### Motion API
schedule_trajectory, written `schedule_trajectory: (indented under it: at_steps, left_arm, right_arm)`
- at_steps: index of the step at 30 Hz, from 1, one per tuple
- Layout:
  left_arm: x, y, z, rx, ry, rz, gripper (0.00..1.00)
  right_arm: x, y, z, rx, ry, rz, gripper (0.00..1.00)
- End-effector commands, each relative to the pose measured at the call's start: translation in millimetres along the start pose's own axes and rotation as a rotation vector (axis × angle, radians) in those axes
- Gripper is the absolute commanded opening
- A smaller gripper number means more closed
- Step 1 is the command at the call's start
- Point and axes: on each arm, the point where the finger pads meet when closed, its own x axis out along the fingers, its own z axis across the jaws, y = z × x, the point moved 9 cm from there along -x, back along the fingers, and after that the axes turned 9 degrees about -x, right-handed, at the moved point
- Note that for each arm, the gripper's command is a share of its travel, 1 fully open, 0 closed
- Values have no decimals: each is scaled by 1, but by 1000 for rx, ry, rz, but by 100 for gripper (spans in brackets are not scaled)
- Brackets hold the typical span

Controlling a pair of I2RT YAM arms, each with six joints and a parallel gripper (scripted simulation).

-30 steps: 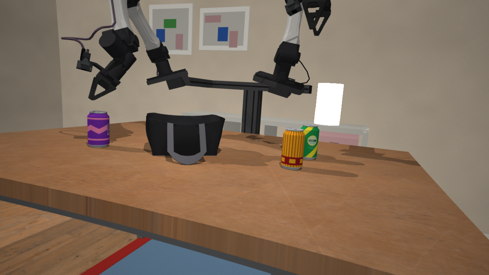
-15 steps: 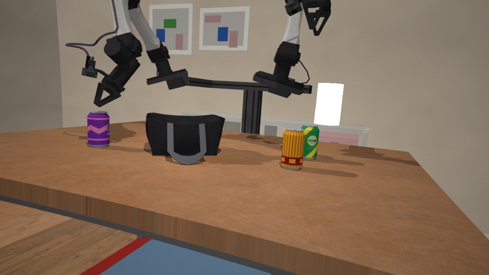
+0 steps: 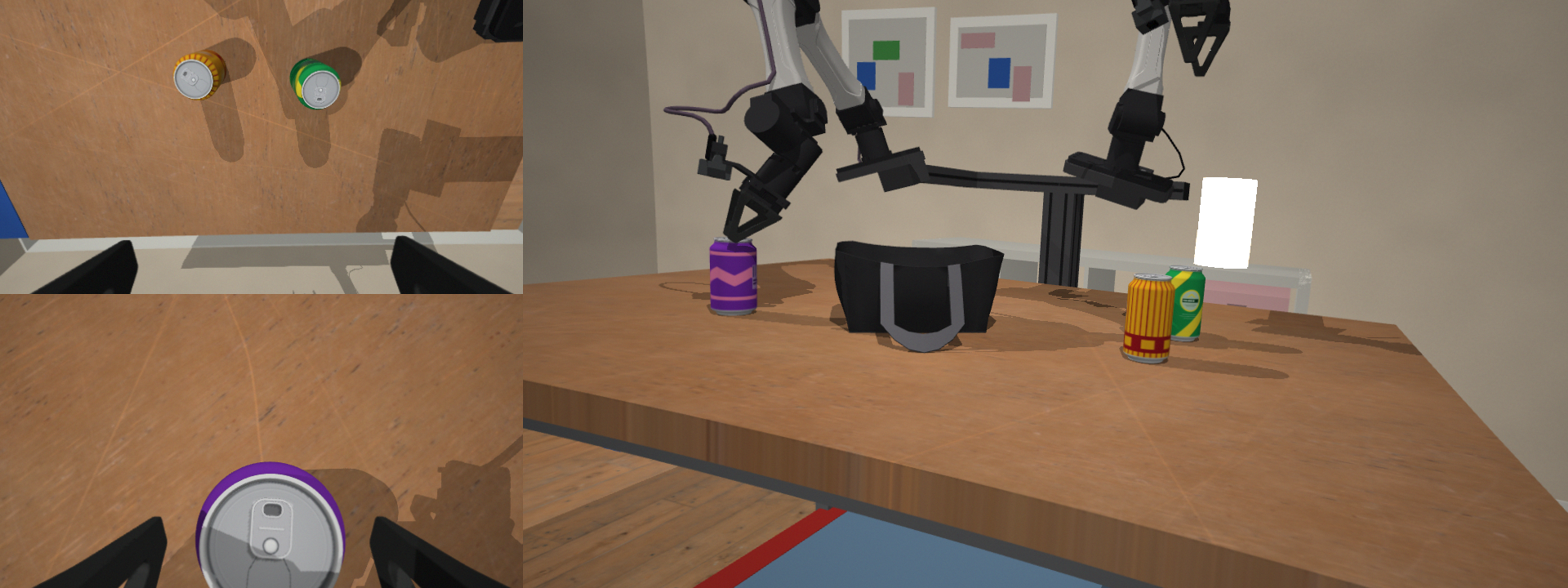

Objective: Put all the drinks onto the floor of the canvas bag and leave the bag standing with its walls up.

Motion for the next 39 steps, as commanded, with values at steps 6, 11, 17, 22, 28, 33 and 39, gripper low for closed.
schedule_trajectory:
  at_steps: [6, 11, 17, 22, 28, 33, 39]
  left_arm:
    - [-8, 1, 1, -16, -59, 10, 100]
    - [-8, 1, 1, -16, -59, 10, 100]
    - [-8, 1, 1, -16, -59, 10, 100]
    - [-8, 1, 1, -16, -59, 10, 100]
    - [-8, 1, 1, -16, -59, 10, 100]
    - [-8, 1, 1, -16, -59, 10, 100]
    - [-8, 1, 1, -16, -59, 10, 100]
  right_arm:
    - [18, 3, 5, 24, -21, -18, 84]
    - [20, 7, 5, 15, -19, -12, 84]
    - [31, 12, 5, 23, -20, -18, 84]
    - [37, 17, 5, 20, -20, -17, 84]
    - [40, 23, 7, 11, -20, -11, 84]
    - [48, 25, 5, 16, -16, -13, 84]
    - [43, 23, 8, 17, -18, -23, 74]
